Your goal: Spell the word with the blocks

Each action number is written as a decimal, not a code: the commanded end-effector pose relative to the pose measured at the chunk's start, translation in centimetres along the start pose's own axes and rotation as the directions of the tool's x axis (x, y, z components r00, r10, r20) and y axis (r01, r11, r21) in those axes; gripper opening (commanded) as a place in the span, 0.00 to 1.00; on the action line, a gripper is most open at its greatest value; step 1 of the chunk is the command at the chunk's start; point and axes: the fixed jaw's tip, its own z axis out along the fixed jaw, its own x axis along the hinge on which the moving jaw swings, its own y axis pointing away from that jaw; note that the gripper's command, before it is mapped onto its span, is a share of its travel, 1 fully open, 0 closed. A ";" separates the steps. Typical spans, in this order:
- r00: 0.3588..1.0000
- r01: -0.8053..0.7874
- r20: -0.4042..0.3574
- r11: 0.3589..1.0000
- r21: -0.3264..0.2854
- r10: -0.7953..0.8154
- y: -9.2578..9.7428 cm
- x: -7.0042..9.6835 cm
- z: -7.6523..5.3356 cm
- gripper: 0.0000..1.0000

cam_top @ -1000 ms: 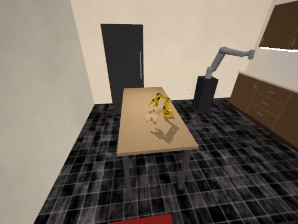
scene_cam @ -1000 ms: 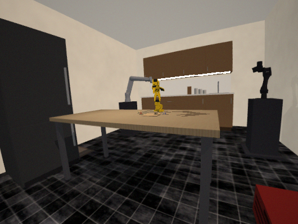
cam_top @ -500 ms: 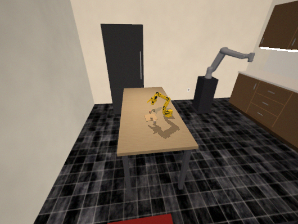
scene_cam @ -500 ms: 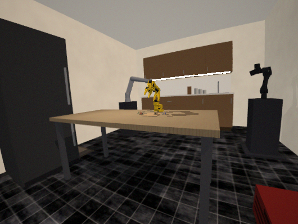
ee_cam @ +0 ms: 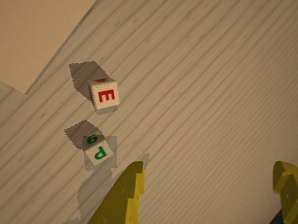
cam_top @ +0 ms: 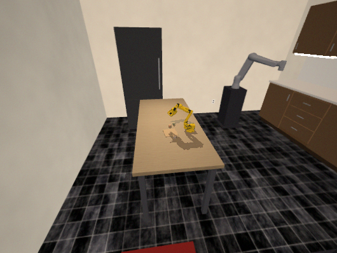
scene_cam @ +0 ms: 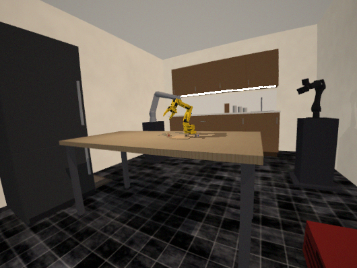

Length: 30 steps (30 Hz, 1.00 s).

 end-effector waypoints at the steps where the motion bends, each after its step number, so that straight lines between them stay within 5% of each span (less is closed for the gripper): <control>1: 1.000 -0.017 0.002 0.998 0.062 0.017 -0.8 0.3 -0.8 0.32; 8: 1.000 -0.017 -0.006 1.000 0.020 0.017 -0.5 0.4 0.0 0.32; 24: 0.997 -0.031 -0.073 0.939 -0.342 0.006 2.9 1.0 5.7 0.32; 30: 0.996 -0.036 -0.086 0.911 -0.412 0.001 3.8 1.2 6.6 0.32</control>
